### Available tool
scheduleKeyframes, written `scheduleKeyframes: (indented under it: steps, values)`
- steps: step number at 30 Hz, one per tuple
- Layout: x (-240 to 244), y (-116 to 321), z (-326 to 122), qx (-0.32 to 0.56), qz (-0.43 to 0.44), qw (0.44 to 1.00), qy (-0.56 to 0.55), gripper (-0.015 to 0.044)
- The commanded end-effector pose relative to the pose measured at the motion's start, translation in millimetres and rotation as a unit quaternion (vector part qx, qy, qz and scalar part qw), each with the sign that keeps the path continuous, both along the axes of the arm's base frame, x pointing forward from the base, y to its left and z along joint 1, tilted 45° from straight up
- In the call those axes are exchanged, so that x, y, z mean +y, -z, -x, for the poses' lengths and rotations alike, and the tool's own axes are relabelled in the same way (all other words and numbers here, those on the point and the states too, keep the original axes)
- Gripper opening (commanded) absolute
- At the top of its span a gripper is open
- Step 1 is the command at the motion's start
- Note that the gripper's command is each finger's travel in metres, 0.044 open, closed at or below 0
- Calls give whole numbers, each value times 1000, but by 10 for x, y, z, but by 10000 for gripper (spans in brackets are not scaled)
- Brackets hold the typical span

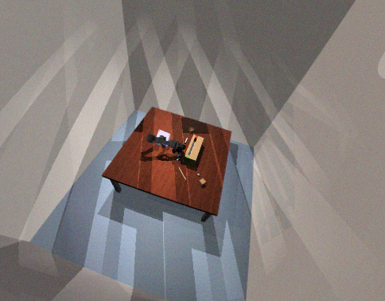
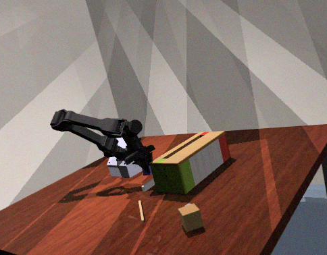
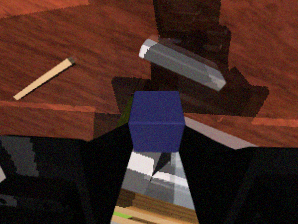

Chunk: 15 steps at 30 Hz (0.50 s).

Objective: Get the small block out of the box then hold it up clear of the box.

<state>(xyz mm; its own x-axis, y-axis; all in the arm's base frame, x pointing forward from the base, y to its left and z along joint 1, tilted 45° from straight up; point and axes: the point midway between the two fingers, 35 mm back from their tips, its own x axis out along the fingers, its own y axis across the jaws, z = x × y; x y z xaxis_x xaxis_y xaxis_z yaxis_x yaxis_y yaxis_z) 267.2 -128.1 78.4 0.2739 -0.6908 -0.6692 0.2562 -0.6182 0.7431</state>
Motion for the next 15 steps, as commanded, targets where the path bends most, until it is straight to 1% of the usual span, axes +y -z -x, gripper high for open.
scheduleKeyframes:
  steps: [1,8,15]
  values:
    - [24,-27,-2,49,23,997,-46,0]
    - [73,-45,17,148,61,978,-134,0]
    - [120,-64,36,243,98,940,-220,0]
